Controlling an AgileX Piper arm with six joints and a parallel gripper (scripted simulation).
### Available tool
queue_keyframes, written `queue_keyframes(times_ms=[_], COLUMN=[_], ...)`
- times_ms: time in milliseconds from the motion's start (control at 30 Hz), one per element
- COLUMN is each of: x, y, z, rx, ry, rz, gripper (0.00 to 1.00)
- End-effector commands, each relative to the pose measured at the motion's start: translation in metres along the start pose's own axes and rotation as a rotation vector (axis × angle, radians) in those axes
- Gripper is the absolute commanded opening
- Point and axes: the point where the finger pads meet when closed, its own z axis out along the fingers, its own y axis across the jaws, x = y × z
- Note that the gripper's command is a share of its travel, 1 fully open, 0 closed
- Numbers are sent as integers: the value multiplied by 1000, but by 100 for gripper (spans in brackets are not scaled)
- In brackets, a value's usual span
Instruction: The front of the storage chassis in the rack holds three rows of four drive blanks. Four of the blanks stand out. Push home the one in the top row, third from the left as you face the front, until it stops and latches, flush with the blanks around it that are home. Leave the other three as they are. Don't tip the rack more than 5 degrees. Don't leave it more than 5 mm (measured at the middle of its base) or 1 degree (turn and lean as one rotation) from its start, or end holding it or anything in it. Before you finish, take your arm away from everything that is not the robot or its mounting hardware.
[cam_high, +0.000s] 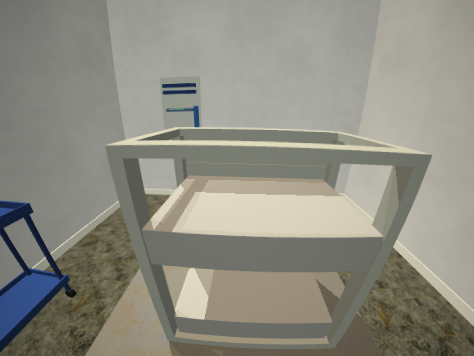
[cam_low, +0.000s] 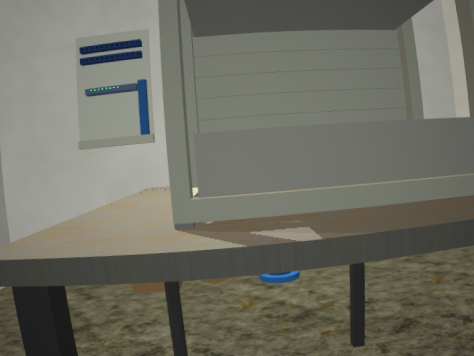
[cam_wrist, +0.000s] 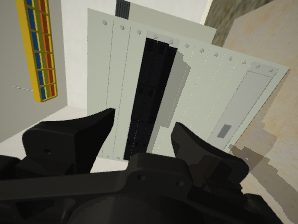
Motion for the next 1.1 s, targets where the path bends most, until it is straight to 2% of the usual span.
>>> queue_keyframes(times_ms=[0, 133, 233, 300, 567, 700, 800, 1067], x=[1, 5, 11, 11, 40, 49, 52, 53], y=[-1, -1, -2, -2, -7, -8, -9, -9], z=[2, 13, 29, 29, 102, 126, 134, 136], rx=[1, 1, 1, 1, 1, 1, 1, 1], ry=[1, 1, 1, 1, 1, 1, 1, 1], rz=[0, 0, 0, 0, 0, 0, 0, 0], gripper=[100, 100, 100, 100, 100, 100, 100, 100])
